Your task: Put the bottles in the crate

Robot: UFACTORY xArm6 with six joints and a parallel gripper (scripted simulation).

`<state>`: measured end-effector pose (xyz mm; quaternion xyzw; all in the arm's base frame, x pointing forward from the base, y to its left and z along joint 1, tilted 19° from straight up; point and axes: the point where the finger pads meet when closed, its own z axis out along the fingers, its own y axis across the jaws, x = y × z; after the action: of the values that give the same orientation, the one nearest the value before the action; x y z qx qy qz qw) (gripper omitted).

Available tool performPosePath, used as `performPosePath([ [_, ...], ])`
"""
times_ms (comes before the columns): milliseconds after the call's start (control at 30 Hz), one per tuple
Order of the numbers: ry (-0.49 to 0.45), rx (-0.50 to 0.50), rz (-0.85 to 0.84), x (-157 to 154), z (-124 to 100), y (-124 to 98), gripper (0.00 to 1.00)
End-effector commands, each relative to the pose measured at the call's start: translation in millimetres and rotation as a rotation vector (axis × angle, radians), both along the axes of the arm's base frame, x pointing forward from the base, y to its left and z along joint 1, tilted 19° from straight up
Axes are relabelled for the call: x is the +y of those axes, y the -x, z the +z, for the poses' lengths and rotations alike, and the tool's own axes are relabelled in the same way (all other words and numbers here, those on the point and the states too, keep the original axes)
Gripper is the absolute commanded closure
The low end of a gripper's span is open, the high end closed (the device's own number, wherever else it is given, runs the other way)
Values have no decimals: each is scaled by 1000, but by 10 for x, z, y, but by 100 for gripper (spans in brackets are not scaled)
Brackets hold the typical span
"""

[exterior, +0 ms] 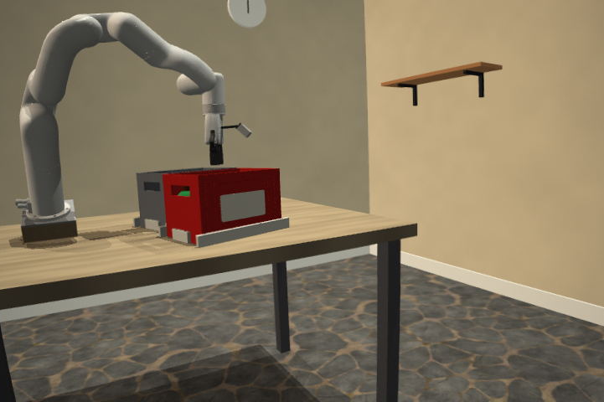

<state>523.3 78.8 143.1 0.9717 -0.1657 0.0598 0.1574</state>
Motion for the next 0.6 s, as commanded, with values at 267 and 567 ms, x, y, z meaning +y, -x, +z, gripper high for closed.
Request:
performPosePath([
  [267,-1,-4,1,102,295,9,35],
  [567,-1,-4,1,127,367,14,35],
])
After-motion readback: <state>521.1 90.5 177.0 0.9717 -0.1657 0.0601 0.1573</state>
